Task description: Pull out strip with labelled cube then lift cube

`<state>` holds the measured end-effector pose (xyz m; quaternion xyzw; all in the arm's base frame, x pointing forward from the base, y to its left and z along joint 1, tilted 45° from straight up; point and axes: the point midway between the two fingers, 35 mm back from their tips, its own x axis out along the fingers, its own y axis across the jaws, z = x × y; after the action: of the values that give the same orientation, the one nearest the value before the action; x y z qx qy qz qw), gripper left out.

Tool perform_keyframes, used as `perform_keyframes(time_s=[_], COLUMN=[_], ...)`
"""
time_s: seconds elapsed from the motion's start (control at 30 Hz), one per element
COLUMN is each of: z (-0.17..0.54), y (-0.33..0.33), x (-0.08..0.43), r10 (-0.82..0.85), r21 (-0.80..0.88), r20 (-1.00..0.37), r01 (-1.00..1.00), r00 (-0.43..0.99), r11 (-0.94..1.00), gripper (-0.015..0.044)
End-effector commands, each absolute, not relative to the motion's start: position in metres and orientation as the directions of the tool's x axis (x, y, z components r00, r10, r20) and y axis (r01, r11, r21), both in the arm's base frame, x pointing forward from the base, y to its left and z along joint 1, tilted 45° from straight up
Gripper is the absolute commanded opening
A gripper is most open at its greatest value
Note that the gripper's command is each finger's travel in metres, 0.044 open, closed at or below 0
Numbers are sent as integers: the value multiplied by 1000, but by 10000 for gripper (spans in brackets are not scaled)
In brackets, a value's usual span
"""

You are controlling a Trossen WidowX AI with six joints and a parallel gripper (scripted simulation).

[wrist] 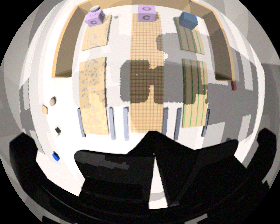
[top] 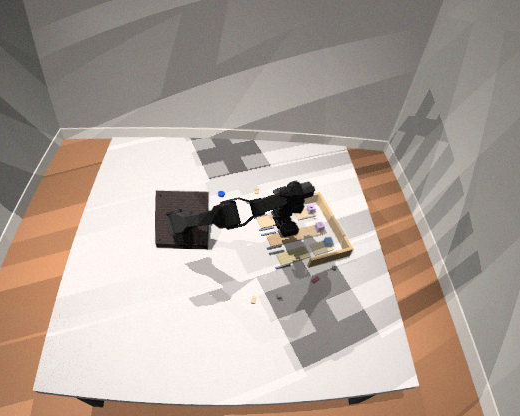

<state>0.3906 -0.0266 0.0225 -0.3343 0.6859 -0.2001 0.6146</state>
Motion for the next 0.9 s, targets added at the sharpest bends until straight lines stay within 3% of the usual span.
perform_keyframes(time_s=[0.0,0.87], z=[19,-12], y=[-30,-60], x=[391,389], r10=[-701,-701], r21=[-681,-681], r20=[-712,-712], r01=[-207,-207], r00=[-36,-36], r11=[703,702], gripper=[0,0])
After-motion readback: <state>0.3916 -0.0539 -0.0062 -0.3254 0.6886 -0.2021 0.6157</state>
